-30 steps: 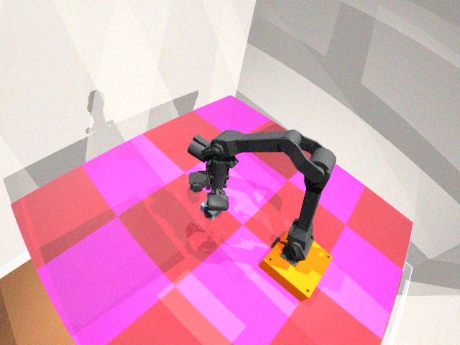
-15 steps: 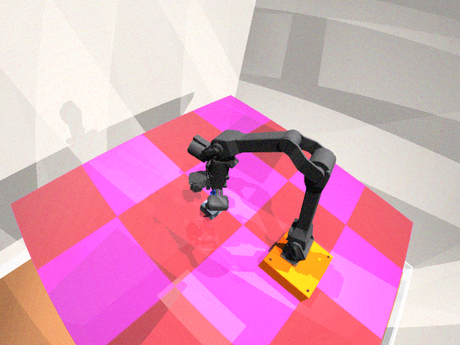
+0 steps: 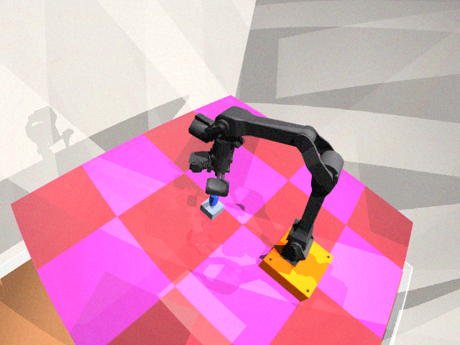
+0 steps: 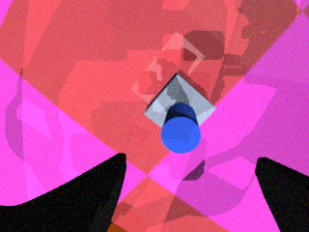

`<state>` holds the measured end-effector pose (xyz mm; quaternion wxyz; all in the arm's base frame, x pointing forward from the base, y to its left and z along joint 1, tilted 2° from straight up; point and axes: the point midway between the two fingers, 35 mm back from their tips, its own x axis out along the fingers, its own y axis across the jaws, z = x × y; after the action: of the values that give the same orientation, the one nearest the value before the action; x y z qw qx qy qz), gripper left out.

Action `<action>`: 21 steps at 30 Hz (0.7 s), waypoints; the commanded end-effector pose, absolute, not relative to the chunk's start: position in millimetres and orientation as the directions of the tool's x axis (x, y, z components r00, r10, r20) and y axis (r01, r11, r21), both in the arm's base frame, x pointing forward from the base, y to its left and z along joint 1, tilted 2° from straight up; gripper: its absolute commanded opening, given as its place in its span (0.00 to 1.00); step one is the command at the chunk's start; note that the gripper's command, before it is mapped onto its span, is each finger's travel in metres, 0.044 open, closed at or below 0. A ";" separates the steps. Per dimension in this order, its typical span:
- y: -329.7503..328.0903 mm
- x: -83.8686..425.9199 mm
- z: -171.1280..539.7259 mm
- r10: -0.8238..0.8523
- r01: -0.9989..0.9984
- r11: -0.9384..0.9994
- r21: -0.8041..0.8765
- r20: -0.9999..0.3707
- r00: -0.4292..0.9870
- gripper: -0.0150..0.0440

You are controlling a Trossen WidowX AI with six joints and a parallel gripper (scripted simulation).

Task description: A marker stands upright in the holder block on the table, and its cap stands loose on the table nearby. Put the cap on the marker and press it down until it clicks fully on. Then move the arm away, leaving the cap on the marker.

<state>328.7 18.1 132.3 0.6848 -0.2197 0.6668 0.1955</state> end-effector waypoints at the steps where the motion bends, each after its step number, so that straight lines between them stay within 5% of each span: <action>1: 18.8 326.9 126.7 -0.028 -0.322 0.946 -0.033 -0.999 0.022 0.73; 6: 19.9 326.1 122.0 -0.030 0.076 0.997 -0.028 -0.999 0.022 0.51; 12: 19.9 326.0 121.8 -0.030 0.091 0.995 -0.028 -0.999 0.022 0.25; 21: 19.9 326.1 121.0 -0.030 0.091 0.995 -0.028 -0.999 0.022 0.25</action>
<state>325.9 20.5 121.7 0.7140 0.0219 0.6987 -0.0392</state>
